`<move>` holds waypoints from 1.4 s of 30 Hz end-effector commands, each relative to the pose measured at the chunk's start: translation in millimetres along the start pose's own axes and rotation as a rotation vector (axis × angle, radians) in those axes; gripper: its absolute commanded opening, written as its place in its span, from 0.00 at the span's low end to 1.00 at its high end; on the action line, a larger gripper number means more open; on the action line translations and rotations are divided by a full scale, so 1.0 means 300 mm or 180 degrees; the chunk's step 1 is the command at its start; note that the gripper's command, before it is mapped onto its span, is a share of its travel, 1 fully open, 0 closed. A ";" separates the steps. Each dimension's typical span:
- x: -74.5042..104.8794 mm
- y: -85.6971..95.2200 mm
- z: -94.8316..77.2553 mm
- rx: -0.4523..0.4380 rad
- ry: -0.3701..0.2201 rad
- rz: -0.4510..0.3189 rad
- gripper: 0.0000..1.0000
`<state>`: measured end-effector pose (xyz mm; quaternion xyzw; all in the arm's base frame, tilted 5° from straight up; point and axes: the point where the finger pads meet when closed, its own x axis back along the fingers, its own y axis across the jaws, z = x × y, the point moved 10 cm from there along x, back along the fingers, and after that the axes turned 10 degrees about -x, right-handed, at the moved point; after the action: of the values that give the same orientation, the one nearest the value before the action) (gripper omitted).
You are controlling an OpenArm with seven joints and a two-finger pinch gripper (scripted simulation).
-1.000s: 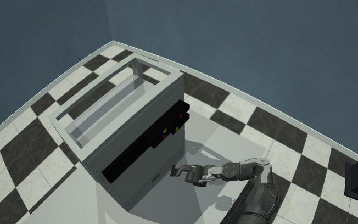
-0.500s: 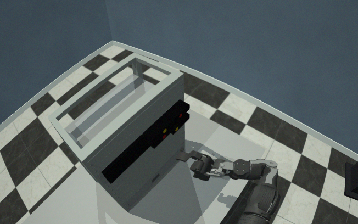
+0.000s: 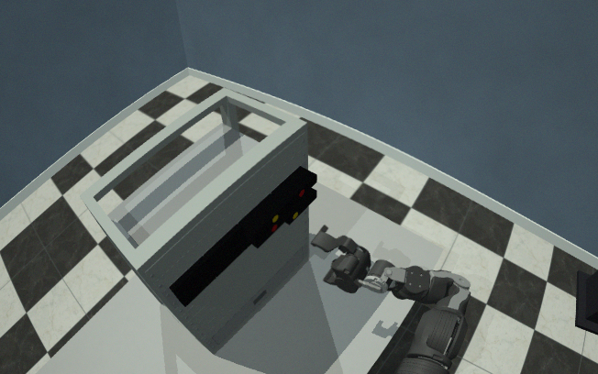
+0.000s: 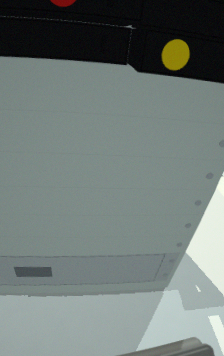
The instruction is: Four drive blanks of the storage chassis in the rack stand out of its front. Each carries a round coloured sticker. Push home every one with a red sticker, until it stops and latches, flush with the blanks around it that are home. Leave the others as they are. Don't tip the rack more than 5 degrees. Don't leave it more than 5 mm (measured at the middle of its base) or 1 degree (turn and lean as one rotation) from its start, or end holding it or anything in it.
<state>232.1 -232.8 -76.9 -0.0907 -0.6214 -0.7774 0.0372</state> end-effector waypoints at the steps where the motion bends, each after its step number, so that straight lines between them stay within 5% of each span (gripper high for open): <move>1: 0.010 0.016 -0.002 -0.0018 -0.0026 -0.0111 1.00; 20: 0.090 0.095 -0.012 -0.0134 -0.0158 -0.0622 1.00; 42: 0.102 0.105 -0.014 -0.0147 -0.0178 -0.0692 1.00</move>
<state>208.0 -241.7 -43.1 -0.0471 -0.6103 -0.7883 -0.0623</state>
